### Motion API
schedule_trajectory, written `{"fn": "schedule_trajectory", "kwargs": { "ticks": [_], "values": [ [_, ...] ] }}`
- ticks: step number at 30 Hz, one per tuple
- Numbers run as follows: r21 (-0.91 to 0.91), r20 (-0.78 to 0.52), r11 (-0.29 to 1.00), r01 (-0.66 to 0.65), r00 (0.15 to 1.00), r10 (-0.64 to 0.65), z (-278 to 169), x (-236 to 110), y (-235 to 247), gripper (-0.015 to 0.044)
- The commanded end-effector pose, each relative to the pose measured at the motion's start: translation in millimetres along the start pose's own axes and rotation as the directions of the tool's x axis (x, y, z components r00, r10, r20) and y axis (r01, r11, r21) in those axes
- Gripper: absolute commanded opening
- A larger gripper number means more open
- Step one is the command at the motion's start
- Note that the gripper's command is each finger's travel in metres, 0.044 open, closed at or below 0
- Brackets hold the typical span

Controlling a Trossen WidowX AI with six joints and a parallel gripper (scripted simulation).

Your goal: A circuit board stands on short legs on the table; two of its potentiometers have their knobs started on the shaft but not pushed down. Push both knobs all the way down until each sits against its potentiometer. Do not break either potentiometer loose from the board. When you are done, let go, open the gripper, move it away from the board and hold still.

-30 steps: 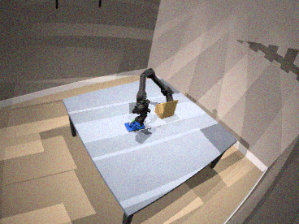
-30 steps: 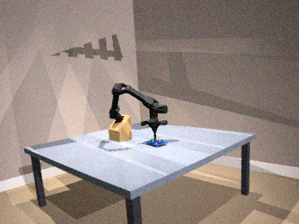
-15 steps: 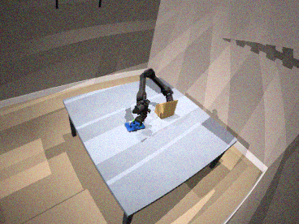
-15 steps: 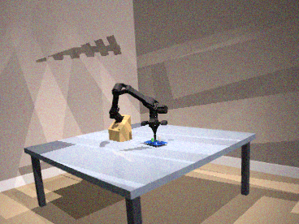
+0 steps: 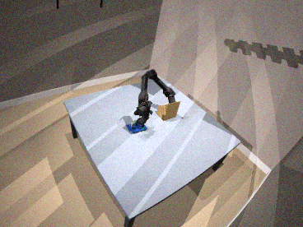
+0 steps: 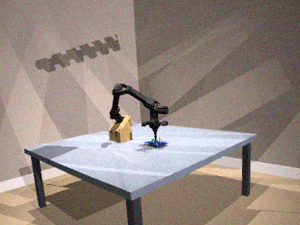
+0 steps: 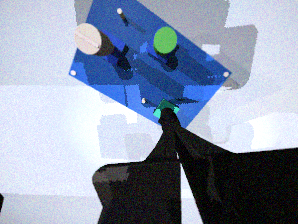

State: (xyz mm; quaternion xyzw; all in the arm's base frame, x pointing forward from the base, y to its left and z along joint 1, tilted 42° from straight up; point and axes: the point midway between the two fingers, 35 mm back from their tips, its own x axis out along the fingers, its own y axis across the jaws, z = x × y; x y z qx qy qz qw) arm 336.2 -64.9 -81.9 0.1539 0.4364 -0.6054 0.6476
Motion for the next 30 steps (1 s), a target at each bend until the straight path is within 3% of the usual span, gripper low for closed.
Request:
{"fn": "schedule_trajectory", "kwargs": {
  "ticks": [1,23,30],
  "values": [
    [0.005,0.004,1.000,0.002,1.000,-0.002,1.9,4.1,0.3,0.0000],
    [0.005,0.003,1.000,0.001,1.000,-0.001,1.7,-18.5,0.6,0.0000],
    [-0.004,0.006,1.000,0.008,1.000,-0.008,1.0,-12.8,-1.0,0.0184]
  ]
}}
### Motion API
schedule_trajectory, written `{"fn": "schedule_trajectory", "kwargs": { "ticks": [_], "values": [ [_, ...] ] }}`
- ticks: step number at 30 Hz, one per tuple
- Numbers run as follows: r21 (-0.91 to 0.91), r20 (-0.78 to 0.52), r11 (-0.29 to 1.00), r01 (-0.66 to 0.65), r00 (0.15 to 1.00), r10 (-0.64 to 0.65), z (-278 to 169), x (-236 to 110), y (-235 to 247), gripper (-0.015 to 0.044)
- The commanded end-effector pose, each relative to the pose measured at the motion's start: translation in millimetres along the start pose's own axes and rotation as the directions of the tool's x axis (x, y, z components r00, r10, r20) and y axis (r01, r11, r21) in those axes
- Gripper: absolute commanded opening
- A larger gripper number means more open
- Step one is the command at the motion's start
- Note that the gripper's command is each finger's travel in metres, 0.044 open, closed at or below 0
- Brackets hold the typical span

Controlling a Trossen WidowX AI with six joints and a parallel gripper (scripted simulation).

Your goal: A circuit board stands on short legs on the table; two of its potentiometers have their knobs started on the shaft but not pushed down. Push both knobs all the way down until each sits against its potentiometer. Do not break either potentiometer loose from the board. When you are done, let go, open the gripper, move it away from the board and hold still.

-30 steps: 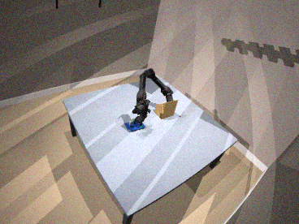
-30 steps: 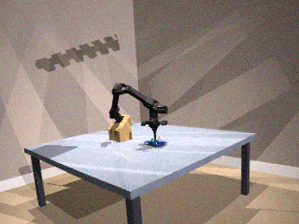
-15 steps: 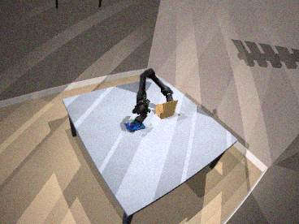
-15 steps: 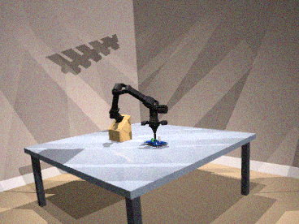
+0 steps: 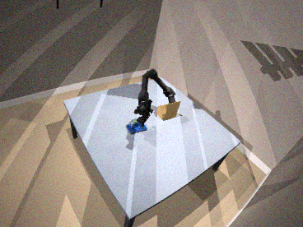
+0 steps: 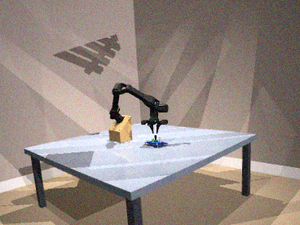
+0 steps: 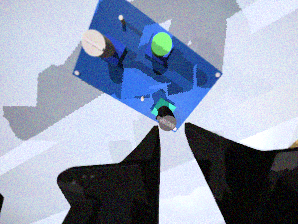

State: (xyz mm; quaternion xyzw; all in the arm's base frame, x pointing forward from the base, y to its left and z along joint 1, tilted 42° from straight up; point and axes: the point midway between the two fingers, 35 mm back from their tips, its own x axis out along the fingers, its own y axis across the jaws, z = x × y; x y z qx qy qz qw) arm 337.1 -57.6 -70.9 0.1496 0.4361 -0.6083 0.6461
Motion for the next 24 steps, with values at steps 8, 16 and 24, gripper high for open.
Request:
{"fn": "schedule_trajectory", "kwargs": {
  "ticks": [8,16,24],
  "values": [
    [0.070,0.016,0.996,-0.059,0.998,0.058,27.1,-14.9,8.4,0.0026],
    [0.324,0.013,0.945,-0.052,0.999,0.050,35.5,-19.4,17.6,0.0000],
    [0.571,0.011,0.820,-0.041,0.999,0.042,44.5,-24.2,26.6,0.0000]
  ]
}}
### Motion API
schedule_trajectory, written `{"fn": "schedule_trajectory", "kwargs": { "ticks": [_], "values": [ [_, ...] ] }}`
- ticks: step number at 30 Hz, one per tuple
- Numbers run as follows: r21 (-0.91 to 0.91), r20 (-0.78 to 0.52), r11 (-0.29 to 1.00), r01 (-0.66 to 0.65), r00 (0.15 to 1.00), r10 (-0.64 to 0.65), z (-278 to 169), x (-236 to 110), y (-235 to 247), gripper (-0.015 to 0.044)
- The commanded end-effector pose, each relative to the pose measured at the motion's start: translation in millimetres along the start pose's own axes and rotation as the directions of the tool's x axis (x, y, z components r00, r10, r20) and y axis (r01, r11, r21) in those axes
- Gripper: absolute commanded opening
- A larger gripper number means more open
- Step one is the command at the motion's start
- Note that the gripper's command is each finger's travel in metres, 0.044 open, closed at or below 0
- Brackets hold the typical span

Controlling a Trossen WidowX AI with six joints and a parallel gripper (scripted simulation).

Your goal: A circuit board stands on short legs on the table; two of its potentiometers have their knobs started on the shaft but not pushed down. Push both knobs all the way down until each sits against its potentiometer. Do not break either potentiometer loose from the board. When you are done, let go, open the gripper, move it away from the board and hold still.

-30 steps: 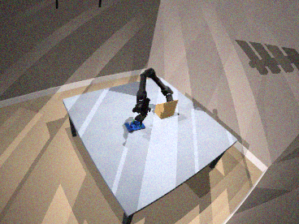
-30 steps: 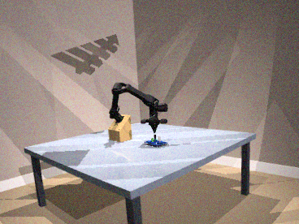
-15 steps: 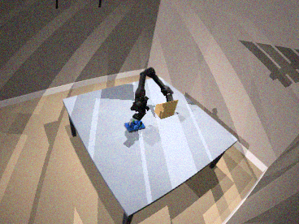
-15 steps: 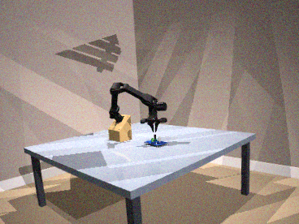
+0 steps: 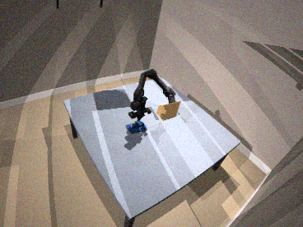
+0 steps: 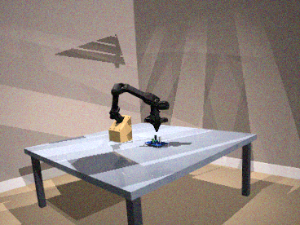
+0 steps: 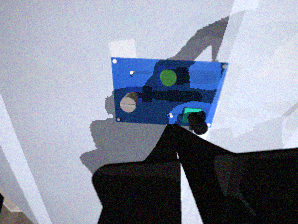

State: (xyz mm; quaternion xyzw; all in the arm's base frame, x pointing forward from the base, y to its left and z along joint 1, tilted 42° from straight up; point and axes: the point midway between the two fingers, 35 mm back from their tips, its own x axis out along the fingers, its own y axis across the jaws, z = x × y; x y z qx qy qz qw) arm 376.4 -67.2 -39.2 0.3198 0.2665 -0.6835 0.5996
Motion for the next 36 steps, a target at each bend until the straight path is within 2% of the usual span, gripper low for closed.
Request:
{"fn": "schedule_trajectory", "kwargs": {
  "ticks": [1,11,22,30,36],
  "values": [
    [0.130,0.006,0.992,0.001,1.000,-0.001,2.6,-2.4,6.7,0.0000],
    [0.459,0.008,0.888,0.007,1.000,-0.012,7.4,-7.8,21.2,0.0000],
    [0.756,0.010,0.654,0.008,1.000,-0.024,13.5,-13.7,35.9,0.0000],
    [0.904,0.012,0.428,0.003,0.999,-0.033,18.2,-17.9,45.4,0.0000],
    [0.913,0.012,0.407,0.002,0.999,-0.033,18.6,-15.7,46.1,0.0000]
  ]
}}
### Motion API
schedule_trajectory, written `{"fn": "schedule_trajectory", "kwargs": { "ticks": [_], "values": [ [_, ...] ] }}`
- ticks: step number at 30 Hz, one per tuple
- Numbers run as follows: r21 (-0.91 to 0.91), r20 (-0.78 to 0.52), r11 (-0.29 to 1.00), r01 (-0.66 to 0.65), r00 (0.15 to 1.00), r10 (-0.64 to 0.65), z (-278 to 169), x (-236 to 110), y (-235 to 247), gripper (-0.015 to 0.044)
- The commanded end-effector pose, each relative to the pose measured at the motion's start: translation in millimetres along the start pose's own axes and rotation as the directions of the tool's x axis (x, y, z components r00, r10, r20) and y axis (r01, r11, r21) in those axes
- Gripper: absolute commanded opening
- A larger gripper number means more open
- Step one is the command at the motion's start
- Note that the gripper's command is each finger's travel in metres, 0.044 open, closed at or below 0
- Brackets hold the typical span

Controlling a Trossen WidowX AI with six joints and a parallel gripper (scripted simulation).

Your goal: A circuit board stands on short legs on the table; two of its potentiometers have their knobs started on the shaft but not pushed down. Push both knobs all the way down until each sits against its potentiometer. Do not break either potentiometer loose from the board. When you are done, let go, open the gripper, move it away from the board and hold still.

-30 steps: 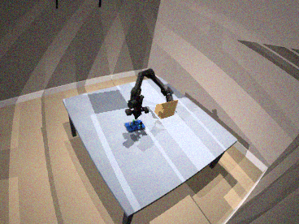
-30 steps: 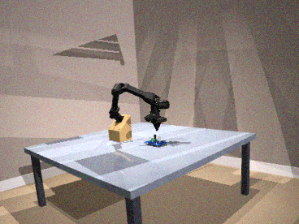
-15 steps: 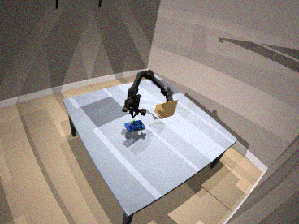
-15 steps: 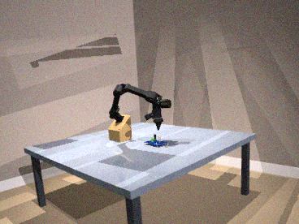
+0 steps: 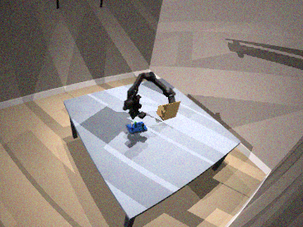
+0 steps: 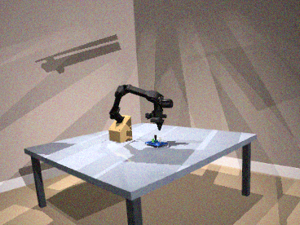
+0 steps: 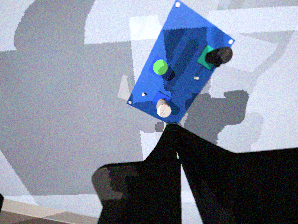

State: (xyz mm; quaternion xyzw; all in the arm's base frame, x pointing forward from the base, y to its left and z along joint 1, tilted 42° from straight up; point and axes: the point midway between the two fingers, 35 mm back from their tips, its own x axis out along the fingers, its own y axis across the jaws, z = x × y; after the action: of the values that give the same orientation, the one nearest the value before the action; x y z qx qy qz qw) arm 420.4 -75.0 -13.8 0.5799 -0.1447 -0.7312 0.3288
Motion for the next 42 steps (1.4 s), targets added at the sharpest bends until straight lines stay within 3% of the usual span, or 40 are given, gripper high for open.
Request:
{"fn": "schedule_trajectory", "kwargs": {
  "ticks": [1,22,42],
  "values": [
    [0.019,0.002,1.000,-0.006,1.000,0.006,-0.5,9.3,1.8,0.0000],
    [0.019,0.002,1.000,-0.008,1.000,0.008,-0.1,40.1,2.2,0.0000],
    [0.019,0.002,1.000,-0.008,1.000,0.008,0.0,42.8,2.3,0.0000]
  ]
}}
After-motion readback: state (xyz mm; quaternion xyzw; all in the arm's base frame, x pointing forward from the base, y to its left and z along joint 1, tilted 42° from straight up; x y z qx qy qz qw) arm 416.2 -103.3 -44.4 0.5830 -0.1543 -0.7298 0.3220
